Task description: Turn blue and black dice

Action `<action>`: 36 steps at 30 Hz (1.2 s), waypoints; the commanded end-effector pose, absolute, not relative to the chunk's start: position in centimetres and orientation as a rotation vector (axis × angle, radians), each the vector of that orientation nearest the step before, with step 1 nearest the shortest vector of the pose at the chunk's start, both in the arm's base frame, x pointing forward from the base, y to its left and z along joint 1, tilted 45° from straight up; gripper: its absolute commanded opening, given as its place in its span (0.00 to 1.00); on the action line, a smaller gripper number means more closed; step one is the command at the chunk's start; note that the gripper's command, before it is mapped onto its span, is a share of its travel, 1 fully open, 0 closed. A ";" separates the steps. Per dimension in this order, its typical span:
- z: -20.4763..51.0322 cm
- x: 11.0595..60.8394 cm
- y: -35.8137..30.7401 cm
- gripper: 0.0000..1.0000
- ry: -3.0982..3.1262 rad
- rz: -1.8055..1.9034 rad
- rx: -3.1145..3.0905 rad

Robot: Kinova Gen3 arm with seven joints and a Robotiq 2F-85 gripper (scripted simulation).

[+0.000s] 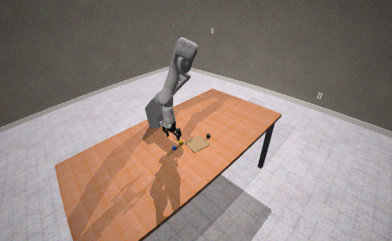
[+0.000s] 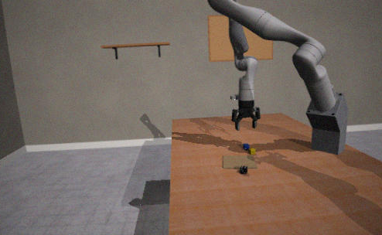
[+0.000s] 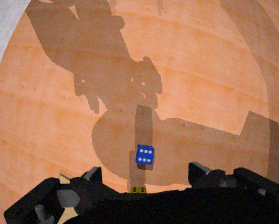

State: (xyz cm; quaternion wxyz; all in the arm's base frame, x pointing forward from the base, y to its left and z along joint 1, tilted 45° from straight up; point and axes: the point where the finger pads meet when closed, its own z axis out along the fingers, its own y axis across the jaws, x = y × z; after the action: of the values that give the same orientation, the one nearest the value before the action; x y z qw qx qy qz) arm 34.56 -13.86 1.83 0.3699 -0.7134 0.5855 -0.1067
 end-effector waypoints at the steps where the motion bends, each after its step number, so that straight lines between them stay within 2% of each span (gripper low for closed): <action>1: 1.3 34.5 -13.9 1.00 1.576 -0.232 -1.775; 17: 1.0 34.7 -13.8 1.00 1.666 -0.181 -1.687; 18: 1.0 34.7 -13.8 0.41 1.666 -0.181 -1.687; 36: 1.0 34.7 -13.8 0.41 1.666 -0.181 -1.687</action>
State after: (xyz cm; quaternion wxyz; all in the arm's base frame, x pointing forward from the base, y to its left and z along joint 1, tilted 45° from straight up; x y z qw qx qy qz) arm 34.80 -13.47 1.29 0.3771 -0.6613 0.6445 -0.0721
